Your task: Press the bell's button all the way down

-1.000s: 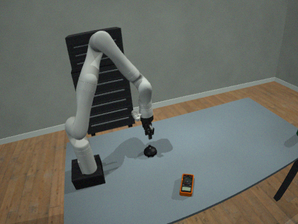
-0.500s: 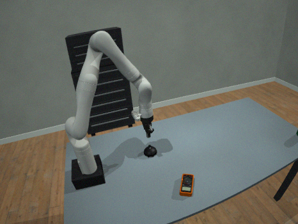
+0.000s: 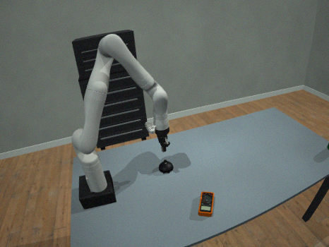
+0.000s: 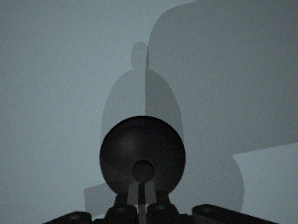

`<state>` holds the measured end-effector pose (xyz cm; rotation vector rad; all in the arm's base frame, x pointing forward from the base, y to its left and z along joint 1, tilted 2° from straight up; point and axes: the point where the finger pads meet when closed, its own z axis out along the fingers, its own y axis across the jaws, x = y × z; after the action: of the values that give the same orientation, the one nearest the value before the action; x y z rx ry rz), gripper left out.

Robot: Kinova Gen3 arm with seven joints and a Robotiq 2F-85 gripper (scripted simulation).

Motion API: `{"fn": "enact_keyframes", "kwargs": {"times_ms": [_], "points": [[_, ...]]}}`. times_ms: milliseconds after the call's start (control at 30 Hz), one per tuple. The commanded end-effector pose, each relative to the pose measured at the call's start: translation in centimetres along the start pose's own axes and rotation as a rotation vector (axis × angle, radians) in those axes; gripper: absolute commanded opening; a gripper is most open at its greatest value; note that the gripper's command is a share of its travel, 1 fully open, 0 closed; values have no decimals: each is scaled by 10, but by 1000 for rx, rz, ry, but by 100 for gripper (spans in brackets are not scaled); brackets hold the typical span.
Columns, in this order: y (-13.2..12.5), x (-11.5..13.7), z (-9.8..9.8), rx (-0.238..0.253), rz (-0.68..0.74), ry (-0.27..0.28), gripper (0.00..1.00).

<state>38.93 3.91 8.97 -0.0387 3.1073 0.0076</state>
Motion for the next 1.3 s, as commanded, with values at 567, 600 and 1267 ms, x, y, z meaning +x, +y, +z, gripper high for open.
{"fn": "enact_keyframes", "kwargs": {"times_ms": [567,600,1267], "points": [[0,-4,0,-2,-2,-7,10],[0,-4,0,-2,-2,-7,10],[0,-3,3,0,-2,-5,10]]}}
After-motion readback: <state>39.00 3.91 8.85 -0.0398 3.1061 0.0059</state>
